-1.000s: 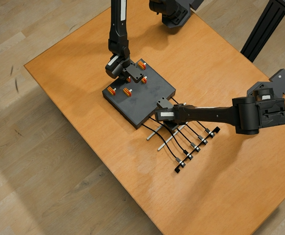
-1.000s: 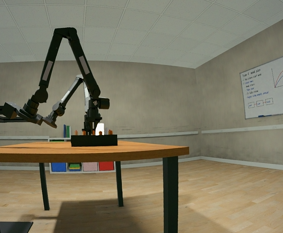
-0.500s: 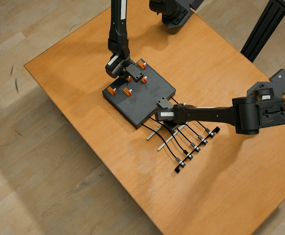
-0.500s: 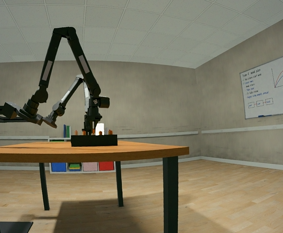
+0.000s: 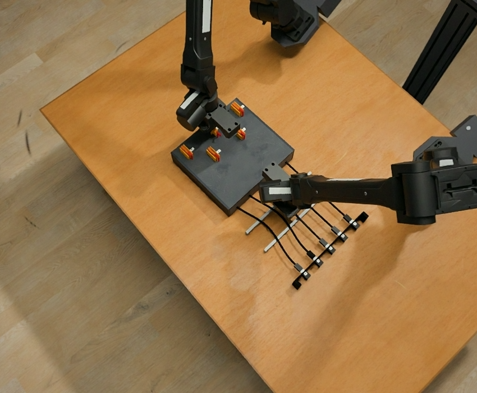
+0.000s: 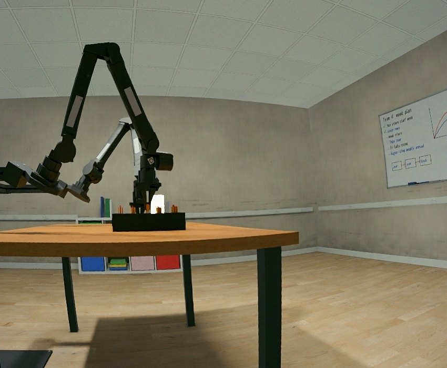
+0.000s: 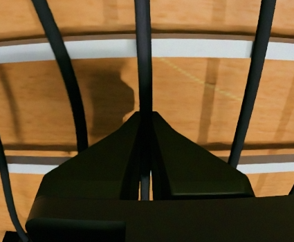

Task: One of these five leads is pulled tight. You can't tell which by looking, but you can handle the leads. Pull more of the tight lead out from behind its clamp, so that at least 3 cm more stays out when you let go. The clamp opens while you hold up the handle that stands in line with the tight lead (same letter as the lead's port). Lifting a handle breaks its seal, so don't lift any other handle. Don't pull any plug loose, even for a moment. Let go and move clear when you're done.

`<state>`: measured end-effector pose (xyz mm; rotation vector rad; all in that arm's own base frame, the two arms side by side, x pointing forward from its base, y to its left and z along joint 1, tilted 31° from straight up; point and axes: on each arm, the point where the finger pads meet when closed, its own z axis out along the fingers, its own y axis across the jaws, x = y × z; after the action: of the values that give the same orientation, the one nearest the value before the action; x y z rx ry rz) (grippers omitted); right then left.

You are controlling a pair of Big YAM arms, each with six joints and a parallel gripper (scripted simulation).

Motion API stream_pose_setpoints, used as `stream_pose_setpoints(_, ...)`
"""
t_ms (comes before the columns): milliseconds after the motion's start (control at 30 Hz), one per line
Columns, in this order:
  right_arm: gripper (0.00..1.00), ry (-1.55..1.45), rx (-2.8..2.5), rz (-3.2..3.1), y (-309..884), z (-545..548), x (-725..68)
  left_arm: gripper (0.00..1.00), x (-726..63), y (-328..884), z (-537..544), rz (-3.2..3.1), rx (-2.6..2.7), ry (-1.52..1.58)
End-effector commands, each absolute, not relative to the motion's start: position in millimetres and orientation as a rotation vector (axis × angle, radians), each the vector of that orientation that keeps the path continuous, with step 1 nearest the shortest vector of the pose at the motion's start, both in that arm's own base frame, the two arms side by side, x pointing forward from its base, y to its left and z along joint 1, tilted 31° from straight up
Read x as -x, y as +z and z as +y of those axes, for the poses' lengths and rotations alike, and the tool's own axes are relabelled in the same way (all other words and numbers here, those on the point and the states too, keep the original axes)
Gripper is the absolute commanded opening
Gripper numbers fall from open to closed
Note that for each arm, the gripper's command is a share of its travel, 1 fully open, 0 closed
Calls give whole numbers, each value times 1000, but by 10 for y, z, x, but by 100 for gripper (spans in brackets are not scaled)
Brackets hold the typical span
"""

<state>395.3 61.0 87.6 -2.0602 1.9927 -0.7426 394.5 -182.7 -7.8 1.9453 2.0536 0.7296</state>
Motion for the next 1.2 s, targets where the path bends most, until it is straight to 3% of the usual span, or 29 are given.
stream_pose_setpoints(0,5,-746,2048,1972,1181,680,-3856,0,-3975,130,-2020,2008,-1914,712)
stream_pose_setpoints(1167,5,-746,2048,1972,1181,680,-3856,0,-3872,123,-1747,2084,-1919,743)
